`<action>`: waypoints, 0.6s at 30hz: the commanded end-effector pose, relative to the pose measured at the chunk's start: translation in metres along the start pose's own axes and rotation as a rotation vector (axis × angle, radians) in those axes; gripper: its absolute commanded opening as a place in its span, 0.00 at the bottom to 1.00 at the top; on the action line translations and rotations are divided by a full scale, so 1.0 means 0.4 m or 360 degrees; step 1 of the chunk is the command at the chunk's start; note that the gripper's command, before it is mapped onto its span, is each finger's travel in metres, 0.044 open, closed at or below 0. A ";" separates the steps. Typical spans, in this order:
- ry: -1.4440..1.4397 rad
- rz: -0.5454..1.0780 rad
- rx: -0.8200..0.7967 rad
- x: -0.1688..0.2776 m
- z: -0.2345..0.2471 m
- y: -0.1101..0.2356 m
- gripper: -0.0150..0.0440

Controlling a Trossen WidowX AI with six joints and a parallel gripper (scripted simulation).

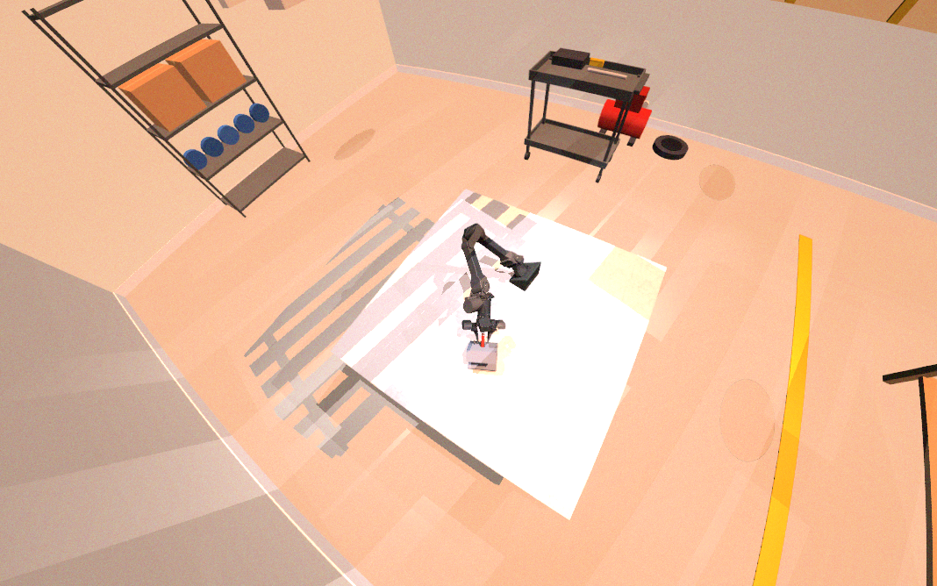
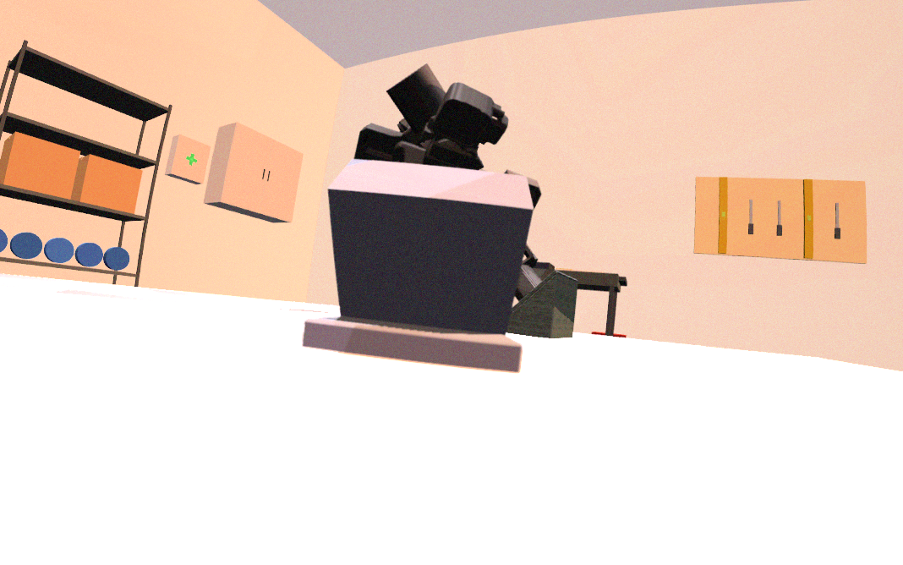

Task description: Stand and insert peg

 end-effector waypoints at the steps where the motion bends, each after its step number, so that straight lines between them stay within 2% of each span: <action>1: 0.0000 0.0000 0.0002 0.000 0.000 0.000 0.74; 7: 0.0000 -0.0001 0.0001 -0.001 -0.001 0.008 1.00; 18: 0.0002 -0.0004 -0.0002 -0.005 -0.002 0.044 1.00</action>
Point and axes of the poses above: the point midway between the two fingers, 35 mm back from their tips, its own y axis back along the fingers, its own z axis across the jaws, x = y × z, the point moved 1 cm from there along y, back along the fingers, and after that the axes turned 10 degrees about -y, right-handed, at the moved point
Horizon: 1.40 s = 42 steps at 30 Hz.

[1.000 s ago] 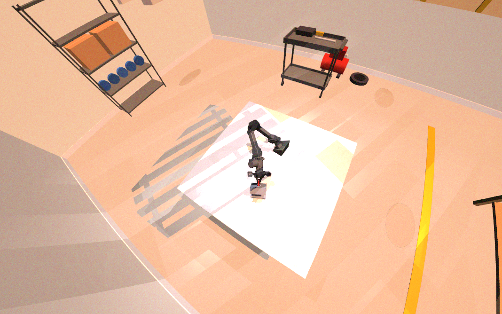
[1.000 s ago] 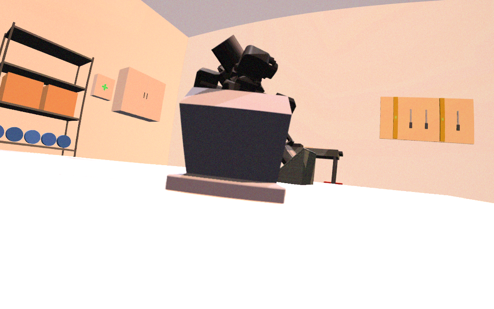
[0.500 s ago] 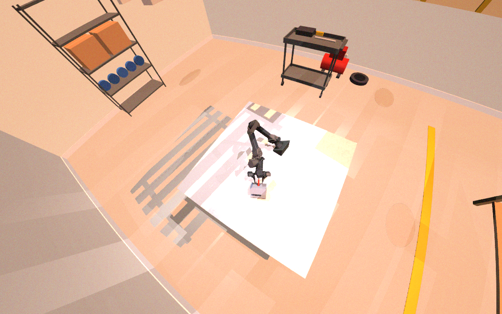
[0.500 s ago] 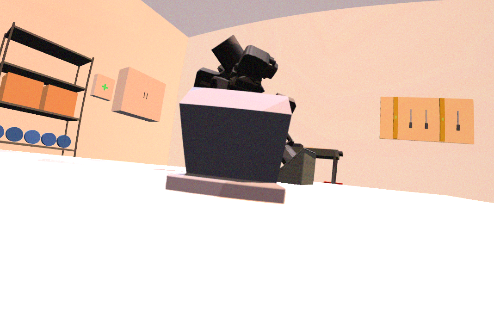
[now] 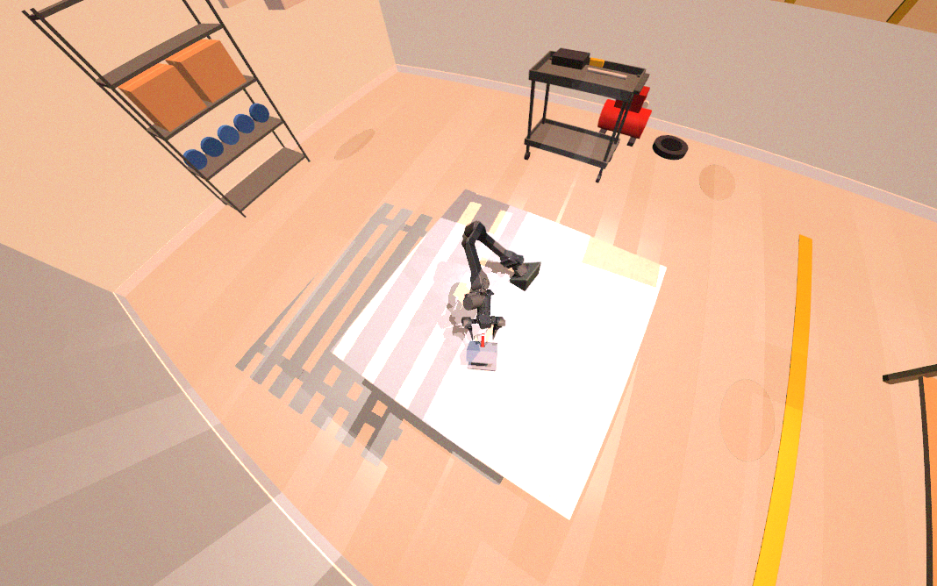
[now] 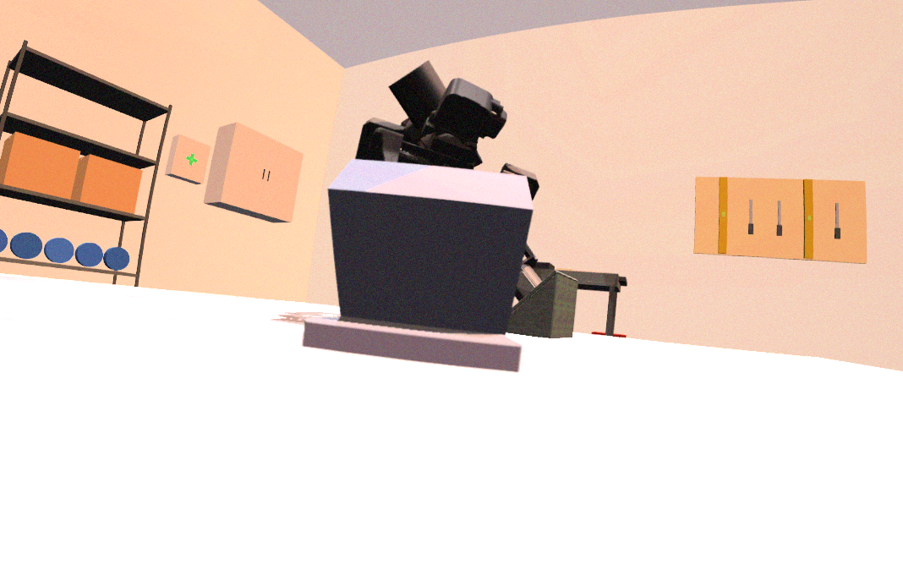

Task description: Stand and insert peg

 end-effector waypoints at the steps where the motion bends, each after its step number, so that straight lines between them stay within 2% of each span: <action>1: -0.0003 0.0005 0.0004 0.000 0.000 0.013 1.00; 42: 0.0003 -0.0007 -0.0005 -0.010 -0.002 0.151 1.00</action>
Point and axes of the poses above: the point midway between the two fingers, 35 mm back from their tips, its own y axis back along the fingers, its own z axis across the jaws, x = y × z, the point moved 1 cm from there along y, back along the fingers, and after that the axes turned 10 degrees about -y, right-handed, at the moved point
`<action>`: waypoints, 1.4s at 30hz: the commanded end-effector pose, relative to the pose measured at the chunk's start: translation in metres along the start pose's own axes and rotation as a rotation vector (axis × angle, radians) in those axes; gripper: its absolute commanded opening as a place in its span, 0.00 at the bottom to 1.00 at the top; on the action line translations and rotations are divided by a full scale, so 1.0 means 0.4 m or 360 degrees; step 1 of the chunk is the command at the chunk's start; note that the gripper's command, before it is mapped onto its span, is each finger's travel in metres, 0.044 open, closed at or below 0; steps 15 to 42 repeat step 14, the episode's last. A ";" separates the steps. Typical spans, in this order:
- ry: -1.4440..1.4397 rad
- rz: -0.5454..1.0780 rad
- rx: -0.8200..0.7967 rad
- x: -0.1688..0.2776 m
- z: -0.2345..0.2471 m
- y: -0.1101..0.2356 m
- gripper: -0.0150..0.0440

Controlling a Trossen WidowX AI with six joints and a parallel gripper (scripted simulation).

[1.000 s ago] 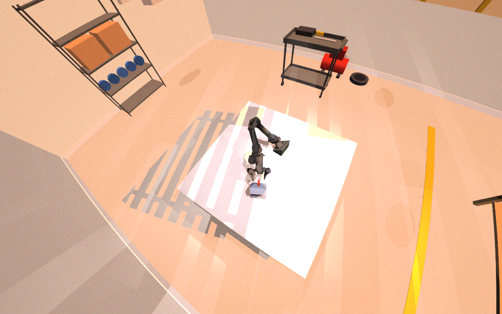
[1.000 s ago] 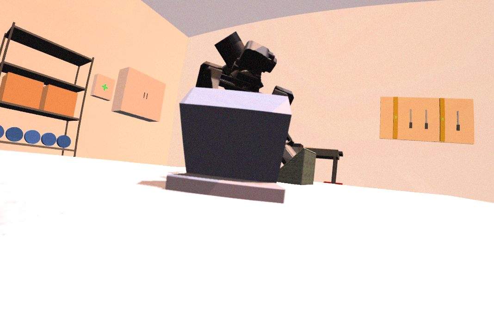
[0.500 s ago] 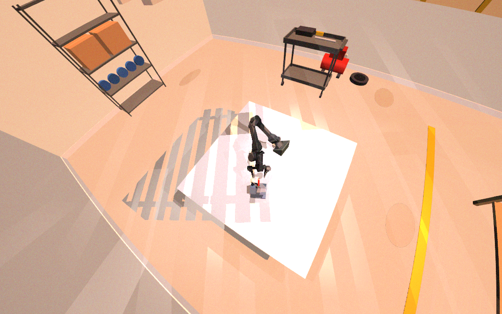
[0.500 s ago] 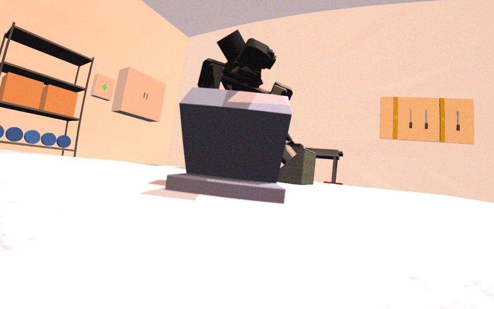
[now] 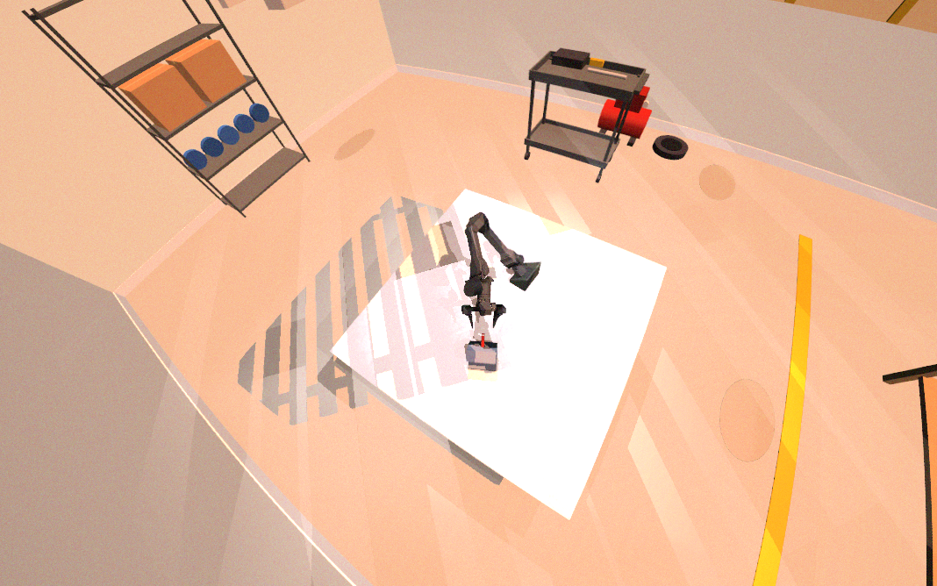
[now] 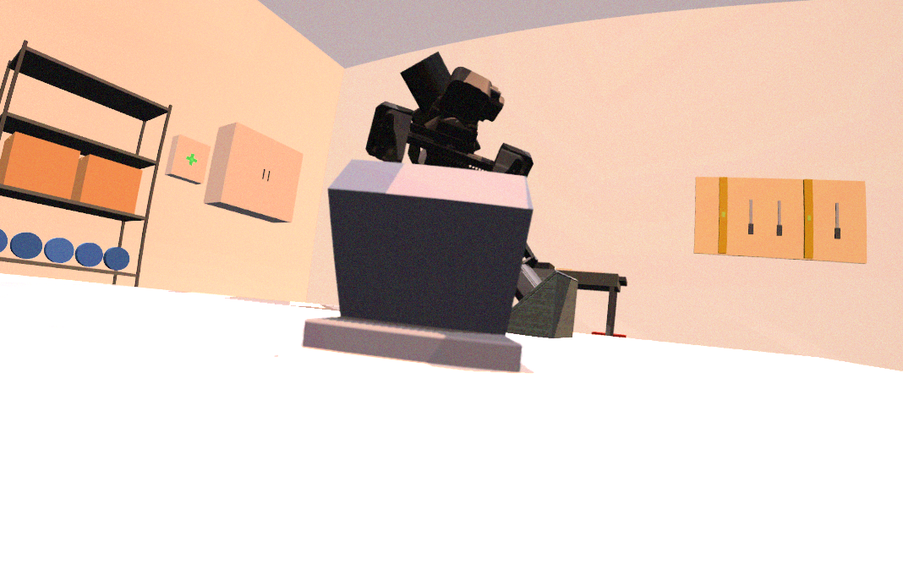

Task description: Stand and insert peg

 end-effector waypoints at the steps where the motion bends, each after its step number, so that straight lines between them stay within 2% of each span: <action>1: -0.0003 0.0004 0.0005 0.000 0.000 0.013 1.00; 14: -0.0002 0.0001 0.0003 -0.001 0.001 0.054 1.00; 42: -0.0002 0.0001 0.0003 -0.001 0.001 0.054 1.00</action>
Point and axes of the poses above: the point midway between the two fingers, 35 mm back from their tips, its own y axis back along the fingers, its own z axis across the jaws, x = y × z, the point moved 1 cm from there along y, back along the fingers, and after that the axes turned 10 degrees about -y, right-handed, at the moved point
